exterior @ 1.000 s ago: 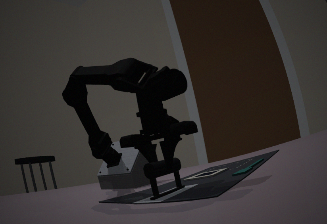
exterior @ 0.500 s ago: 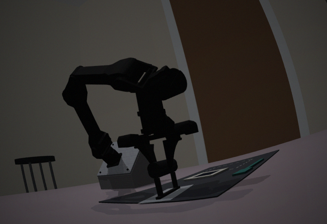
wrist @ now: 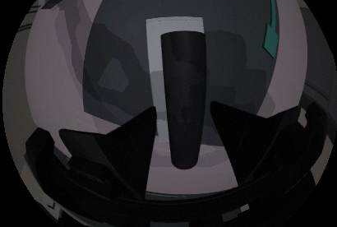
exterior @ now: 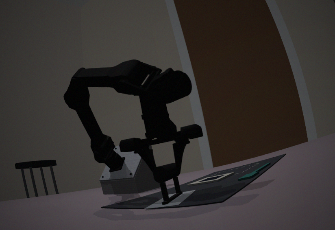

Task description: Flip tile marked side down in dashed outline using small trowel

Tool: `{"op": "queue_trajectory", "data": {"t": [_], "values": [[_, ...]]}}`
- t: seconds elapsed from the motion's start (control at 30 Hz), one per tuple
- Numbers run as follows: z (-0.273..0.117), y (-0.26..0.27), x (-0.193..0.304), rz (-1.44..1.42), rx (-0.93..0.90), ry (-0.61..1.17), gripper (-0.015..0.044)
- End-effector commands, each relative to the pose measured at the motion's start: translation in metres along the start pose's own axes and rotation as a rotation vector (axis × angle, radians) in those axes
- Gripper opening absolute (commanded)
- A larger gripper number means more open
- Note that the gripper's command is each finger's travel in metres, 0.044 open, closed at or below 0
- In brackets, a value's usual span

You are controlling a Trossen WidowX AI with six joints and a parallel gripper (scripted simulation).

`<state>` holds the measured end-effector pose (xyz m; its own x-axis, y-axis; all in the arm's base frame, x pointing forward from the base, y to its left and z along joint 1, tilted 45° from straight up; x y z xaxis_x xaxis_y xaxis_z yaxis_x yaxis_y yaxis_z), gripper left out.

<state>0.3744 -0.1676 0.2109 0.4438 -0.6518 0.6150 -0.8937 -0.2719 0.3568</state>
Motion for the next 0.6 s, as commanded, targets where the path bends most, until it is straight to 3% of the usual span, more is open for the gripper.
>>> {"op": "queue_trajectory", "data": {"t": [0.0,0.57], "values": [[0.0001,0.0001,-0.0004,-0.005,0.0,-0.002,0.027],[-0.0098,0.0002,-0.0005,-0.005,0.0,-0.003,0.027]]}}
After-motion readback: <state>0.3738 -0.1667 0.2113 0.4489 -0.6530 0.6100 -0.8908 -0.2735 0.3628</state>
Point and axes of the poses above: the point midway between the two fingers, 35 mm back from their tips, its own z axis out along the fingers, its own y axis across the jaws, x = y × z, the point moved 7 cm from there along -z, back along the fingers, and after that the axes turned 11 degrees about -z, right-handed, at the moved point
